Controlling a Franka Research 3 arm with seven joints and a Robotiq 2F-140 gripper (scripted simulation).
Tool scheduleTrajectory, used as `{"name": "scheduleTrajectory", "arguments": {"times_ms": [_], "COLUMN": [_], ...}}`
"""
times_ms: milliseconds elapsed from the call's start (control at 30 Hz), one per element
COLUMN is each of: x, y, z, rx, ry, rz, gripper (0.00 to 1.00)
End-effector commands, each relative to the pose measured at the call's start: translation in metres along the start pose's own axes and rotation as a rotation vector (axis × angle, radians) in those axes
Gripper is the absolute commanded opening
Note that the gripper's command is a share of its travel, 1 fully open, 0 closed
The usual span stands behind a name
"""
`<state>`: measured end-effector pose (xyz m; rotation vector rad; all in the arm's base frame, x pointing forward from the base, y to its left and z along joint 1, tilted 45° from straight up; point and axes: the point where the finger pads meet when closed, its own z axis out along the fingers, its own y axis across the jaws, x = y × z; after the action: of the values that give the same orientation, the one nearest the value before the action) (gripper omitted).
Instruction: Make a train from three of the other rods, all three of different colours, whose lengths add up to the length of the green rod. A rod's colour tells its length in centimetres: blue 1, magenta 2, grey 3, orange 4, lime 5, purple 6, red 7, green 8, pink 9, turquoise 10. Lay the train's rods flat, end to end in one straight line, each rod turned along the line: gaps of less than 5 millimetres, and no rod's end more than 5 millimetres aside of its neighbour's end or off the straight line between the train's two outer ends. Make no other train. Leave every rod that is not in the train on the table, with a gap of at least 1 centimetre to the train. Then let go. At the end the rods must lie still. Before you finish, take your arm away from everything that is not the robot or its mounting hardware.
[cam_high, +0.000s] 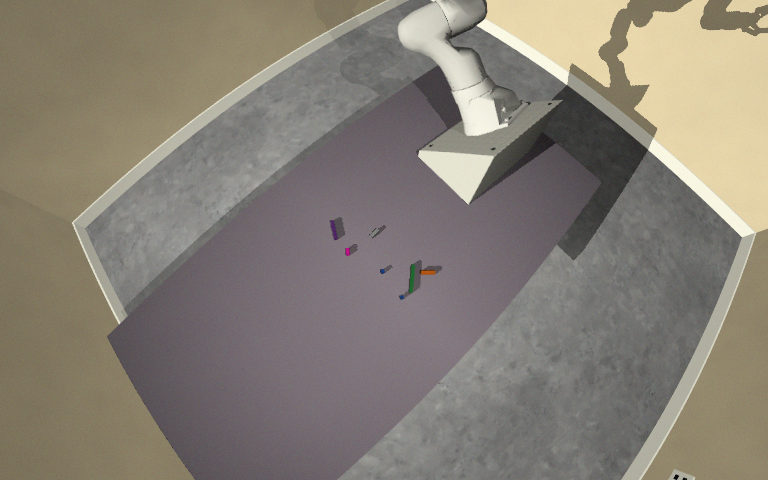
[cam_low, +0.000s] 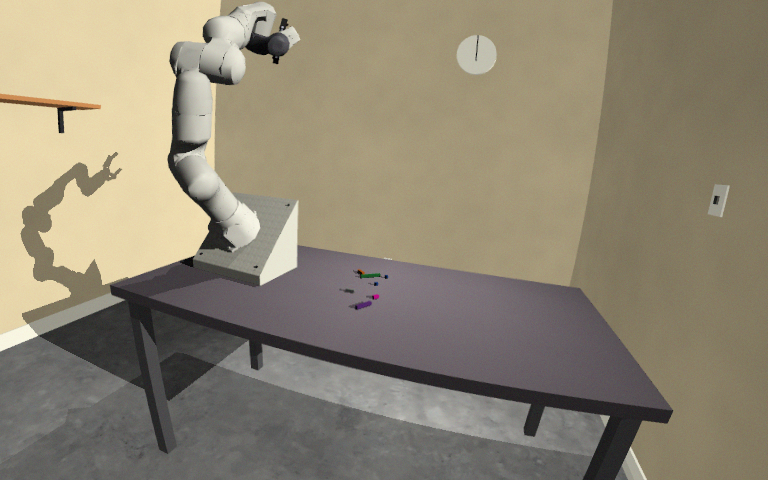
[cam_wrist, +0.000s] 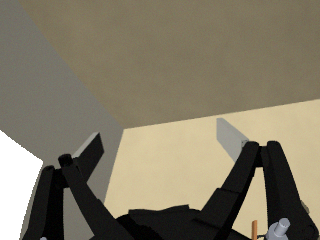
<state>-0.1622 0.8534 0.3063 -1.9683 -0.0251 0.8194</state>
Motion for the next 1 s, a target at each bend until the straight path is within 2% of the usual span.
{"name": "scheduleTrajectory", "arguments": {"times_ms": [0,600,667,733,800,967], "x": [0.0,0.002,0.014,0.042,0.055,0.105], "y": [0.0,0.001,0.007,0.021,0.028,0.057], "z": [0.0,0.0,-0.002,-0.006,-0.008,-0.019], "rx": [0.0,-0.002,-0.015,-0.048,-0.064,-0.131], "ry": [0.0,0.001,0.011,0.034,0.044,0.083], "rz": [0.0,-0.001,-0.007,-0.02,-0.025,-0.044], "gripper": [1.0,1.0,1.0,1.0,1.0,1.0]}}
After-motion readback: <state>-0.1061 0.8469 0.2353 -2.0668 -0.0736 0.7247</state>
